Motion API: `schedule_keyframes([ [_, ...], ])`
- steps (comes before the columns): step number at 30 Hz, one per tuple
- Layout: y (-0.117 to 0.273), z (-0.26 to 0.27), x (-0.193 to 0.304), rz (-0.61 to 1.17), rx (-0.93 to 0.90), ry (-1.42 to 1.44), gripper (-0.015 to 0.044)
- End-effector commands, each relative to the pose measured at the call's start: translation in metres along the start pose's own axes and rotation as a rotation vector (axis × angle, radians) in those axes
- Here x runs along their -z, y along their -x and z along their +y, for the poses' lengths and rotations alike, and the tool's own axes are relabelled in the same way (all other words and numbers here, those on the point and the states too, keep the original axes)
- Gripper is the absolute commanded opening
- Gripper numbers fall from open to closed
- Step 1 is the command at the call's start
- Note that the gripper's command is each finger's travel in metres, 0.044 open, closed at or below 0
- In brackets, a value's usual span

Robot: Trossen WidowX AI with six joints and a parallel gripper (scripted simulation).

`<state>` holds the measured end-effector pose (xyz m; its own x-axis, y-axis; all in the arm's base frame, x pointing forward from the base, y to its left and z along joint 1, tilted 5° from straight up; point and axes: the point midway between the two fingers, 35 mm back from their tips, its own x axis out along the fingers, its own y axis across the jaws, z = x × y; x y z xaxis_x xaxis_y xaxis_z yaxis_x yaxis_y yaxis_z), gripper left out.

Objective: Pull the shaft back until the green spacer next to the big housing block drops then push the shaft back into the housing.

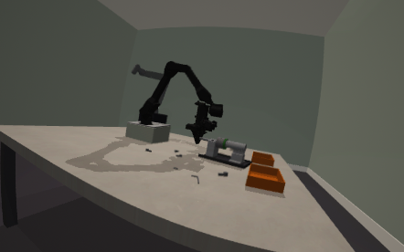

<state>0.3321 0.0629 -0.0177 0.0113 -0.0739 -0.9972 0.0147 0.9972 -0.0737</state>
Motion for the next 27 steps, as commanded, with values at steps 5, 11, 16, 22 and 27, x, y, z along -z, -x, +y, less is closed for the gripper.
schedule_keyframes([
  [5, 0.0002, 0.0, 0.0018, 0.003, 0.001, -0.002, 0.0],
  [11, 0.0002, 0.0, 0.0025, 0.003, 0.001, -0.002, 0.0],
  [16, 0.0002, 0.0, 0.0031, 0.003, 0.001, -0.002, 0.0],
  [22, 0.0002, 0.0, 0.0039, 0.003, 0.001, -0.002, 0.0],
  [27, -0.0001, 0.0, 0.0031, 0.0, 0.0, 0.0, 0.0],
])
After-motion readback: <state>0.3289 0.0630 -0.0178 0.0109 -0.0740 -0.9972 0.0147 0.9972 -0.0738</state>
